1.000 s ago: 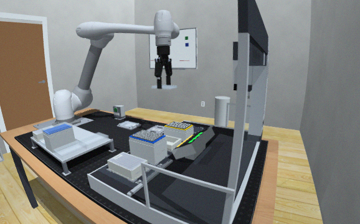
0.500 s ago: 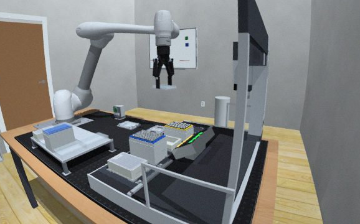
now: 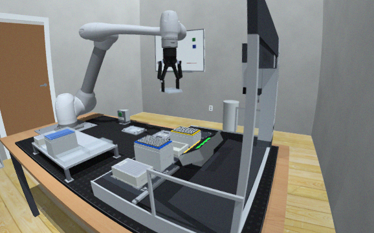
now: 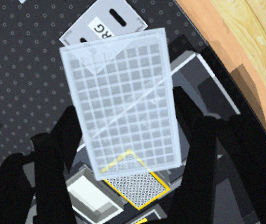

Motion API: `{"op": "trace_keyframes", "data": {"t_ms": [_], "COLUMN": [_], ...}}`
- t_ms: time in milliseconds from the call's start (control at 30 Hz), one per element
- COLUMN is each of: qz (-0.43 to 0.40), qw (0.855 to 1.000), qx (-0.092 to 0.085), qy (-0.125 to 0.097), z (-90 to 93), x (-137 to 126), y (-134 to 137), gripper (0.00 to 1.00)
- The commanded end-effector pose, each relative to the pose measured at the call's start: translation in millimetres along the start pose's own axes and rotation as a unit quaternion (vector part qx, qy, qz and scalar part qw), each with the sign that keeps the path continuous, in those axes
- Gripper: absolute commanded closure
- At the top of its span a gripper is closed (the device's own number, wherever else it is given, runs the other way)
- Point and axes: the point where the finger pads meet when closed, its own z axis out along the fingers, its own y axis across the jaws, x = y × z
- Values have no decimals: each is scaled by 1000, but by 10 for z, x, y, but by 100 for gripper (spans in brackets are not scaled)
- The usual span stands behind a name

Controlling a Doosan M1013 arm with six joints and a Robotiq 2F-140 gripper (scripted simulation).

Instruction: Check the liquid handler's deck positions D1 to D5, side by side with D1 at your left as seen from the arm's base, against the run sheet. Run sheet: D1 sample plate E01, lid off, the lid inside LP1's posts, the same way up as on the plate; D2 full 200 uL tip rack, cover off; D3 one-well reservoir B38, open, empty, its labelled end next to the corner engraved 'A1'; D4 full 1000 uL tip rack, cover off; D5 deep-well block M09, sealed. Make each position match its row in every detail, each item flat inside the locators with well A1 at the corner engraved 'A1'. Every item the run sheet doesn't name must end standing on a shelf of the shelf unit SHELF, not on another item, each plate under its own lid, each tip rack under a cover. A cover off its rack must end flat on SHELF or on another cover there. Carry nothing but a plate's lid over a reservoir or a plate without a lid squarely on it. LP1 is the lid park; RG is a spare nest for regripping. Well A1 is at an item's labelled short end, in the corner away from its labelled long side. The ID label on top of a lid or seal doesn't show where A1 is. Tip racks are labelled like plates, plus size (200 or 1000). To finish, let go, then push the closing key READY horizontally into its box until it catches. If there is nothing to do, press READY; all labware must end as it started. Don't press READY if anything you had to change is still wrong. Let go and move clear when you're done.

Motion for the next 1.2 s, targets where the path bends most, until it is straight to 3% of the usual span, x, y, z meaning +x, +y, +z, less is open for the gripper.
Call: {"op": "trace_keyframes", "data": {"t_ms": [0,667,1167], "qz": [37,188,333], "qw": [999,982,943], "qx": [0,-1,-1], "qy": [-1,-1,-1], "z": [-13,-13,-13], "x": [0,0,0], "y": [1,1,1], "gripper": [90,90,90]}}
